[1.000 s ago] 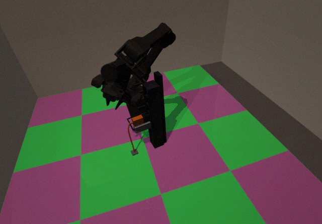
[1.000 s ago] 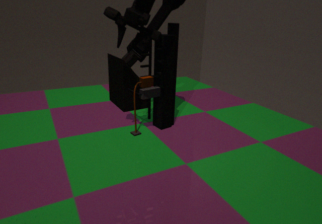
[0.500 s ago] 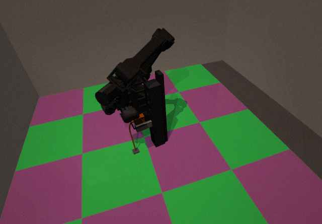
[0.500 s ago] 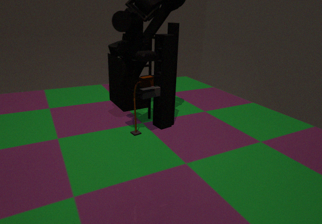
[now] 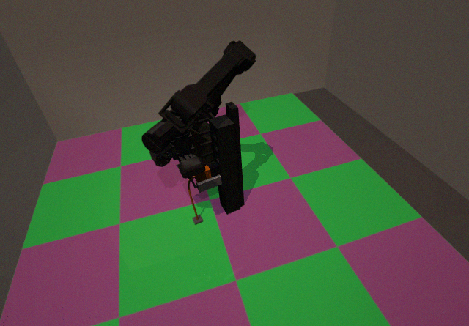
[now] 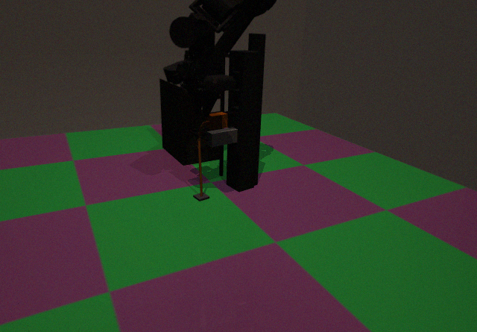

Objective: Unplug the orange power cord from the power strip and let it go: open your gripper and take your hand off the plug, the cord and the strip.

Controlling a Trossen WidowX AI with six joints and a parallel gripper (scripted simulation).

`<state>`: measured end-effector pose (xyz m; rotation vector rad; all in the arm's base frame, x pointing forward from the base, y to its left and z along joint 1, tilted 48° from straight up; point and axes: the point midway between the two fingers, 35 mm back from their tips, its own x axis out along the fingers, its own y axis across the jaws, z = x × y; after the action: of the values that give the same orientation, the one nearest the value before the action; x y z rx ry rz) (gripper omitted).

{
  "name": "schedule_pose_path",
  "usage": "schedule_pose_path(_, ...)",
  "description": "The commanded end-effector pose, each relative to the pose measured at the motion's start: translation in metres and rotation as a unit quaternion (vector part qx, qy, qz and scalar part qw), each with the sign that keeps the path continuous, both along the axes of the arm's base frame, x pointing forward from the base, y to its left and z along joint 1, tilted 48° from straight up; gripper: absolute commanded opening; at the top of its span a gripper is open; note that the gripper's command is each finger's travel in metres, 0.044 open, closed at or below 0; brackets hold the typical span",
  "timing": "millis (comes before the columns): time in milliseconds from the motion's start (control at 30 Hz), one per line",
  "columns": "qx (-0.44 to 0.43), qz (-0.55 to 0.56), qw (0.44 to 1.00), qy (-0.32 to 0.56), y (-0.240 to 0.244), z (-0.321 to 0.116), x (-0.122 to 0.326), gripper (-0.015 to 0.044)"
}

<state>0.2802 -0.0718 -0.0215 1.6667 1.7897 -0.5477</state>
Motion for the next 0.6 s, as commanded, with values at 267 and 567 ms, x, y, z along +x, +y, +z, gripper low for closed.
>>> schedule_pose_path(267,0.004,-0.001,1.0,0.002,0.016,0.015,-0.004,0.016)
schedule_pose_path(567,0.005,-0.001,1.0,0.002,0.024,0.023,-0.006,0.016)
